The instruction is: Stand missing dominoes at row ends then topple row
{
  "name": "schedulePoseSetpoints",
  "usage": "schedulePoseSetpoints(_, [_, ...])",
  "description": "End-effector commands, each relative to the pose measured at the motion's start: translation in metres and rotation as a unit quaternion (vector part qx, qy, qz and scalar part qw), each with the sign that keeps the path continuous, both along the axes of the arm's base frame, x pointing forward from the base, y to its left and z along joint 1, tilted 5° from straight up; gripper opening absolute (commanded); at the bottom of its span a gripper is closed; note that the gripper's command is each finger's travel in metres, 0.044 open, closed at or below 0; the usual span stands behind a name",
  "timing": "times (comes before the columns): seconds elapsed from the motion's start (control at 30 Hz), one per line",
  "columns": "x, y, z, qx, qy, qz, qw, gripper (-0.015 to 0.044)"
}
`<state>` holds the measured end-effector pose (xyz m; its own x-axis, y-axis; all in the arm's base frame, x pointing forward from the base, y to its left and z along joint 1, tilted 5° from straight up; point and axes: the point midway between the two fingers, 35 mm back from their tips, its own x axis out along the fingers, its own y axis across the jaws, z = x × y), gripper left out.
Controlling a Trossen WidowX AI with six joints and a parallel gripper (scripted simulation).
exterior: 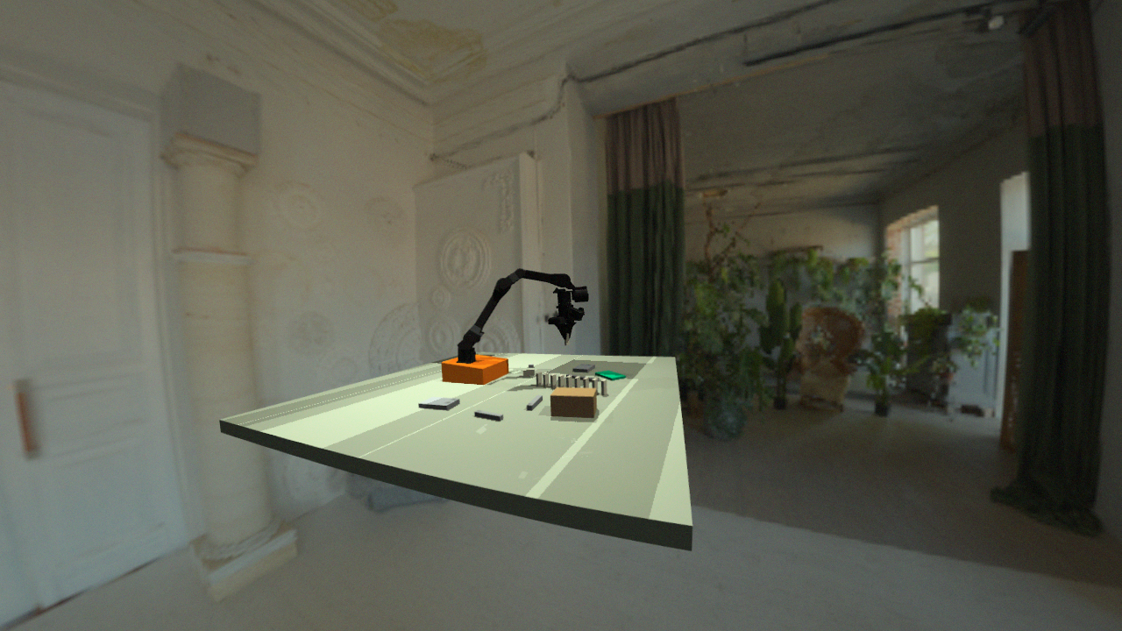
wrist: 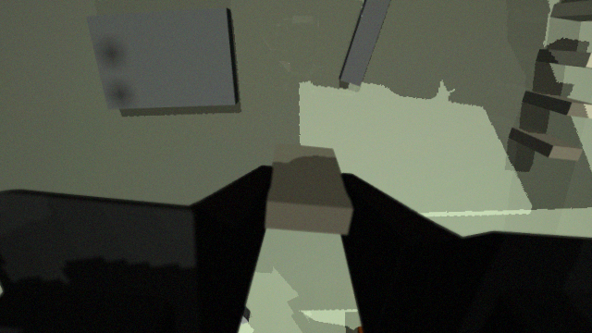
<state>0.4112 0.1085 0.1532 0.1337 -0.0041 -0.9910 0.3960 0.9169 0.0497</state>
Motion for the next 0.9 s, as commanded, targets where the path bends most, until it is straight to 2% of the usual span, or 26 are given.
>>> schedulePoseSetpoints(0.0, [-0.005,-0.001,0.007,-0.003,0.01,-0.003,1.0,0.0107])
schedulePoseSetpoints(0.07, [-0.008,-0.011,0.008,-0.003,0.01,-0.003,1.0,0.0107])
schedulePoseSetpoints(0.2, [-0.029,-0.066,0.01,-0.005,0.013,0.0,1.0,0.0107])
schedulePoseSetpoints(0.5, [-0.11,-0.164,-0.003,-0.009,0.016,0.007,1.0,0.0107])
schedulePoseSetpoints(0.77, [-0.117,-0.169,-0.005,-0.01,0.016,0.008,1.0,0.0107])
schedulePoseSetpoints(0.87, [-0.112,-0.17,-0.019,-0.01,0.016,0.008,1.0,0.0107])
